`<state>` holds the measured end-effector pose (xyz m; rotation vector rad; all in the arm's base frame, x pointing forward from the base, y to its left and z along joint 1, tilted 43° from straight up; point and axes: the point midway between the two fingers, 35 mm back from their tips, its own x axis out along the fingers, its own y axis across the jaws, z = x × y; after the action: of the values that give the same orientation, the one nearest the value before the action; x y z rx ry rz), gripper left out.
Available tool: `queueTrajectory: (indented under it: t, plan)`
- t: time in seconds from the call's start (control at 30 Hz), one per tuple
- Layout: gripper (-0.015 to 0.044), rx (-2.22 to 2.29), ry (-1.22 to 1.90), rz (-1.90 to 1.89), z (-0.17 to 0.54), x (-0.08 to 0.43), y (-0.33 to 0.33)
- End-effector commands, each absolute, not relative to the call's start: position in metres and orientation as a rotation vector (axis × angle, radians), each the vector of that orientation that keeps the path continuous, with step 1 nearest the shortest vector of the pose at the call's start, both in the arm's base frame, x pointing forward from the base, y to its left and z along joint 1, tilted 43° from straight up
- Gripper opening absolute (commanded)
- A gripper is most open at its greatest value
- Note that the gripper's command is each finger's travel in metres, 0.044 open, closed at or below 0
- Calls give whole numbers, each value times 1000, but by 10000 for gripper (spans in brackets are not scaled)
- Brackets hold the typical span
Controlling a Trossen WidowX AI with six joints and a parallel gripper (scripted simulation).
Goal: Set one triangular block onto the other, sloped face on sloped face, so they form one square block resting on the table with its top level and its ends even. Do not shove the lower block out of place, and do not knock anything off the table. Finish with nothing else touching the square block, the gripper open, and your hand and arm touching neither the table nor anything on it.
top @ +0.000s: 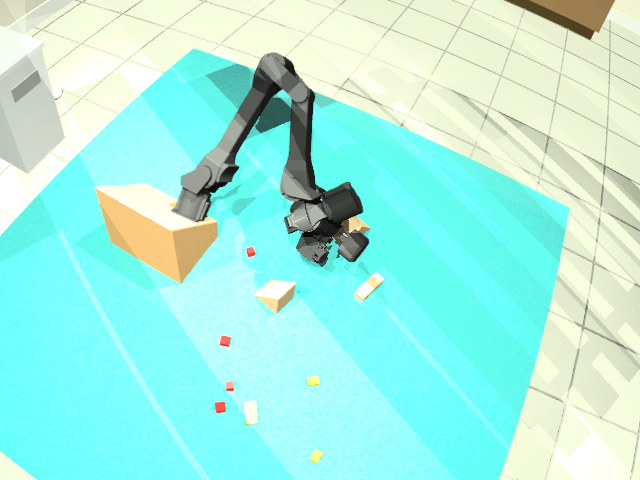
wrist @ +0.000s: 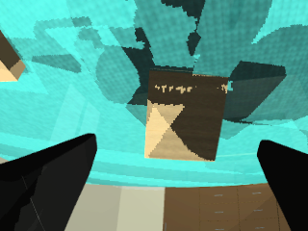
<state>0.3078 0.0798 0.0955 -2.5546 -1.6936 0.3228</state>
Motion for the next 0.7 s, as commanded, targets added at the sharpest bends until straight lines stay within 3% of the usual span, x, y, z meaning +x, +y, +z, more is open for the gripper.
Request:
queueTrajectory:
  t: [0.0,0.3,0.67]
  plan:
    - [440,-2536,-1683,371,93,316,98]
    - [440,-2456,-1621,411,101,329,144]
    - [440,-2454,-1619,412,102,329,145]
